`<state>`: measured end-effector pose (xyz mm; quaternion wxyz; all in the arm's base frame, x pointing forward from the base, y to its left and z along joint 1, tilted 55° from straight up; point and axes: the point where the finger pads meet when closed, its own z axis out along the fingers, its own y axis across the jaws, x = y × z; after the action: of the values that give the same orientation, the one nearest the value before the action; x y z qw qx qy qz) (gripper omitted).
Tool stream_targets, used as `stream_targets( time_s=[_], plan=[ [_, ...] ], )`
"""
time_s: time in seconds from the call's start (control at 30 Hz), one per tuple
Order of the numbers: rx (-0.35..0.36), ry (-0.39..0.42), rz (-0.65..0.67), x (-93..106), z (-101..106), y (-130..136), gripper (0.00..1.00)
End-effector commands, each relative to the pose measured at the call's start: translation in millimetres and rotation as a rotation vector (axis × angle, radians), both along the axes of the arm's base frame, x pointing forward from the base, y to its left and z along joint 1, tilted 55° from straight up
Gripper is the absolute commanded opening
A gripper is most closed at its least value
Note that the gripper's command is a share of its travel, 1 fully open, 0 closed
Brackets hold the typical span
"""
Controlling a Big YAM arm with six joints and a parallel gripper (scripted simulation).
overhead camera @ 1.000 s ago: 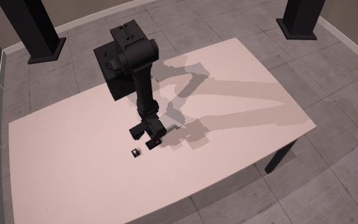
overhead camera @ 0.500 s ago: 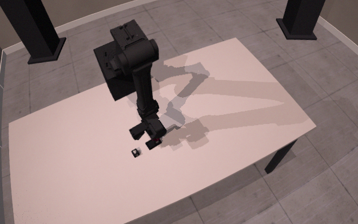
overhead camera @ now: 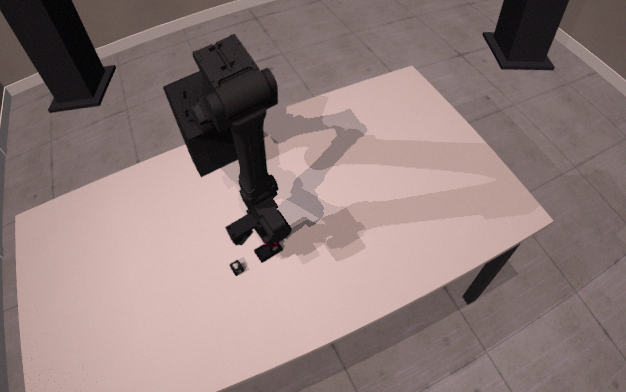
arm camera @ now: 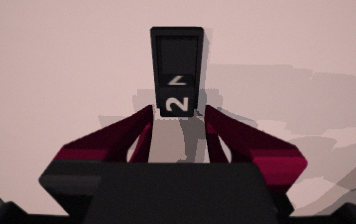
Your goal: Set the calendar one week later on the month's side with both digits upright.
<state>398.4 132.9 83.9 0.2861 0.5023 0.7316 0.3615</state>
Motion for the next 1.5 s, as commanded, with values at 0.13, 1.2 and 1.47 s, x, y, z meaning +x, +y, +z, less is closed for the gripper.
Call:
stream_targets(
  time_s=[0.13, 1.2, 1.47],
  plan=[
    [0.006, -0.016, -0.015, 4.8, 6.9, -6.6, 0.44],
    [0.0, -0.012, -0.013, 3.4, 6.1, -7.8, 0.44],
    [0.0, -0.012, -0.013, 3.4, 6.1, -7.8, 0.44]
  ],
)
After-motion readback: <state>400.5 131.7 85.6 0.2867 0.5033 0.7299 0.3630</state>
